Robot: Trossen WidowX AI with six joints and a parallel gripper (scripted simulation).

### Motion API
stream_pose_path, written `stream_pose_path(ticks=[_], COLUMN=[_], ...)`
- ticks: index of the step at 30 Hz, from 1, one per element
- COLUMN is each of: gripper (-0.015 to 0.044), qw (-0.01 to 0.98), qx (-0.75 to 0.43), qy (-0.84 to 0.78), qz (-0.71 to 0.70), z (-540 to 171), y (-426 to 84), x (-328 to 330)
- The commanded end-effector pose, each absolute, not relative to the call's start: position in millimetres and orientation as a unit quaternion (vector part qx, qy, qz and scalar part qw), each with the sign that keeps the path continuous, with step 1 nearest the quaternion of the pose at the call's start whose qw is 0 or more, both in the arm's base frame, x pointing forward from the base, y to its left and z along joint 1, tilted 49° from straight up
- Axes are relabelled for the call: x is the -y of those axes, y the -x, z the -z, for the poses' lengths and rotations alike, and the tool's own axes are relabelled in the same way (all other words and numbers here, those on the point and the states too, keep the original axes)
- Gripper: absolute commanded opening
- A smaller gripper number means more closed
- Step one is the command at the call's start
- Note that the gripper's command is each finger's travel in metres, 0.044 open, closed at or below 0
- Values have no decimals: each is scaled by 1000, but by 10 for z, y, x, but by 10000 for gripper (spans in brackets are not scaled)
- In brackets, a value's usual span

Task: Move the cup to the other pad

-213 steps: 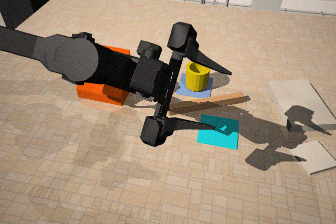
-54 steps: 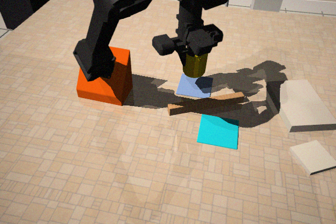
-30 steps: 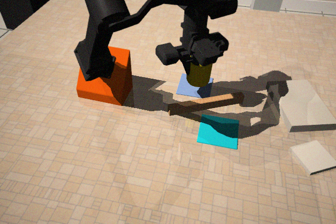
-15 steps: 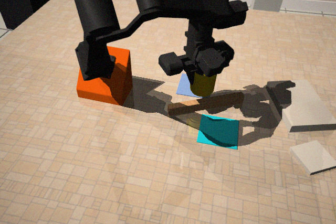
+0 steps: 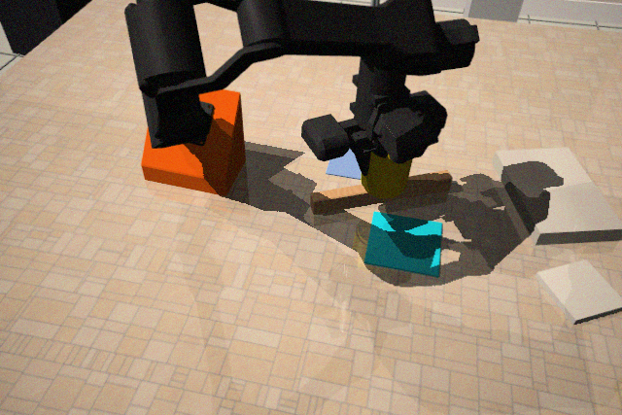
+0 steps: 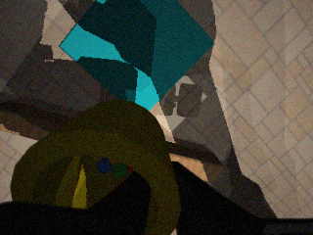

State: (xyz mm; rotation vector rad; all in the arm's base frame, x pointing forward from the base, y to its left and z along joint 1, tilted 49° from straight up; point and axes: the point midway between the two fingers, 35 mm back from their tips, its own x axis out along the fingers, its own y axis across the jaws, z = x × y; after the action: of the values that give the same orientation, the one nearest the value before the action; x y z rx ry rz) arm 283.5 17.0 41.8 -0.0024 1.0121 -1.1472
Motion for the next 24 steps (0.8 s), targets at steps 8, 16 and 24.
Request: stream_pose_path(ticks=[8,16,24], gripper=[0,0,0], qw=[727,727,727], qx=[-453,-453,-452], qy=[-2,-2,-2], qz=[516,517,517], z=[-693,-827,-938], y=[-3056,-3166,-3250], x=[-22,51,106])
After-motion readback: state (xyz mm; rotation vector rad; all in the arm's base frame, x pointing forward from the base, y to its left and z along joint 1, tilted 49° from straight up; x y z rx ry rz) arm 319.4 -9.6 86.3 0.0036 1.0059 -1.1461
